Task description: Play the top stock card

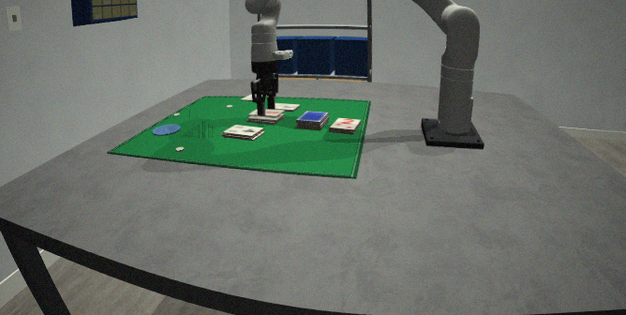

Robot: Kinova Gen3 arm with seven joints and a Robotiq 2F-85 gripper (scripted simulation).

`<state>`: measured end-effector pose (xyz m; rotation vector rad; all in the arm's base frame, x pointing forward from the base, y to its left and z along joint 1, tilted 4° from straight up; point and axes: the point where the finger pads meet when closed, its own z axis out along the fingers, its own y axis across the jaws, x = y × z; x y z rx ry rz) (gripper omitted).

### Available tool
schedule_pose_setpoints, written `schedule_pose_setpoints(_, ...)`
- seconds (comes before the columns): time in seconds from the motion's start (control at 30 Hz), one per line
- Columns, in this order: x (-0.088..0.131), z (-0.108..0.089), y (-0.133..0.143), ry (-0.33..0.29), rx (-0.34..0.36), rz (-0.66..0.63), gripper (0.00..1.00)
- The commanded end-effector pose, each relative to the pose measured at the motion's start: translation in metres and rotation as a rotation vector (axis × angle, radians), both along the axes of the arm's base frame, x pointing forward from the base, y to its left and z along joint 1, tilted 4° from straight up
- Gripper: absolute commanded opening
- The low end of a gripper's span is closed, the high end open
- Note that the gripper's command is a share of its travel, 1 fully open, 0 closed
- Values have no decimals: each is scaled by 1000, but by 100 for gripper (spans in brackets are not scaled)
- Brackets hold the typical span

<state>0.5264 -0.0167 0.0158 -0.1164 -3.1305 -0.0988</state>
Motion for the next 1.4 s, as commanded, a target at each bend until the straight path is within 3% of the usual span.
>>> schedule_pose_setpoints(0.0, -1, -2, 0, -1, 3, 0, 72)
schedule_pose_setpoints(1.37, 3, -3, 1, -5, 3, 2, 72)
